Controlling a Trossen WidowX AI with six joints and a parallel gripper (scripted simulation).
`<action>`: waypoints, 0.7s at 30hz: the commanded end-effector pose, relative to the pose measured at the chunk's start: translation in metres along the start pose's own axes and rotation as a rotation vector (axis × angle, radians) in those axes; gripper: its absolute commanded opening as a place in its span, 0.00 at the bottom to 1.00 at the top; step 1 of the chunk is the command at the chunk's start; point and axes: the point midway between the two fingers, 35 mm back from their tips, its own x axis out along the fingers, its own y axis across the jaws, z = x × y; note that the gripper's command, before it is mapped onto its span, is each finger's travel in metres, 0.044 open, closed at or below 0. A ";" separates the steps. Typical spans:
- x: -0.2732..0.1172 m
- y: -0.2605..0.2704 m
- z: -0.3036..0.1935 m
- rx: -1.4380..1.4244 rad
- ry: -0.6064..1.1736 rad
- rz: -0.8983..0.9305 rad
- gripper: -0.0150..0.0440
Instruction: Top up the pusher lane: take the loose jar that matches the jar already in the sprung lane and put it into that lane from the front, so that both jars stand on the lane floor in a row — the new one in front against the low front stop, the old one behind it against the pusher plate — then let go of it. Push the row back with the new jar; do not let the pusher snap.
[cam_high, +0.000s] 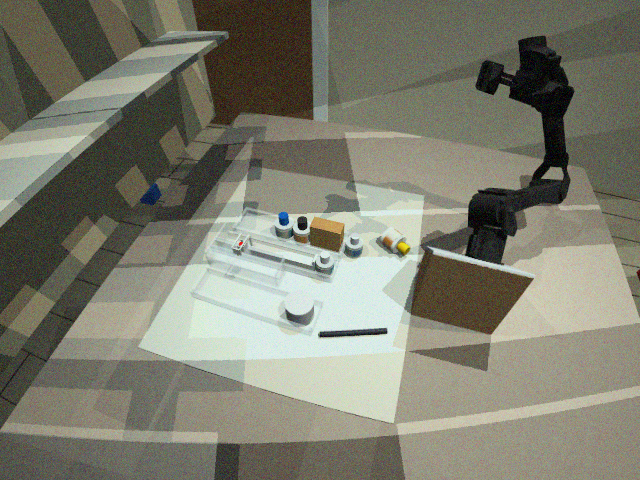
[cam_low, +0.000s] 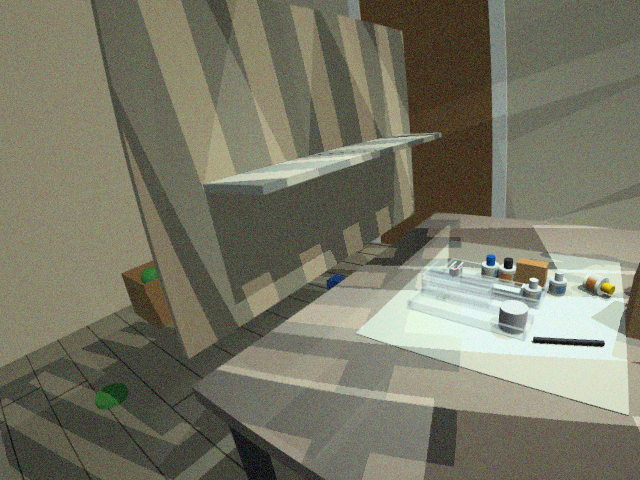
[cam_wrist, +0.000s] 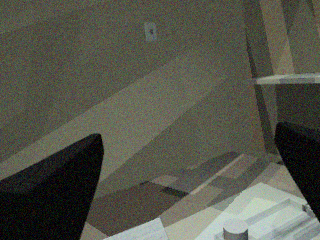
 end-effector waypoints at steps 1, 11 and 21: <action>0.002 -0.002 0.000 0.007 0.009 -0.004 0.98; 0.106 -0.089 -0.034 0.359 0.502 -0.254 1.00; 0.174 -0.157 -0.139 0.625 0.999 -0.559 1.00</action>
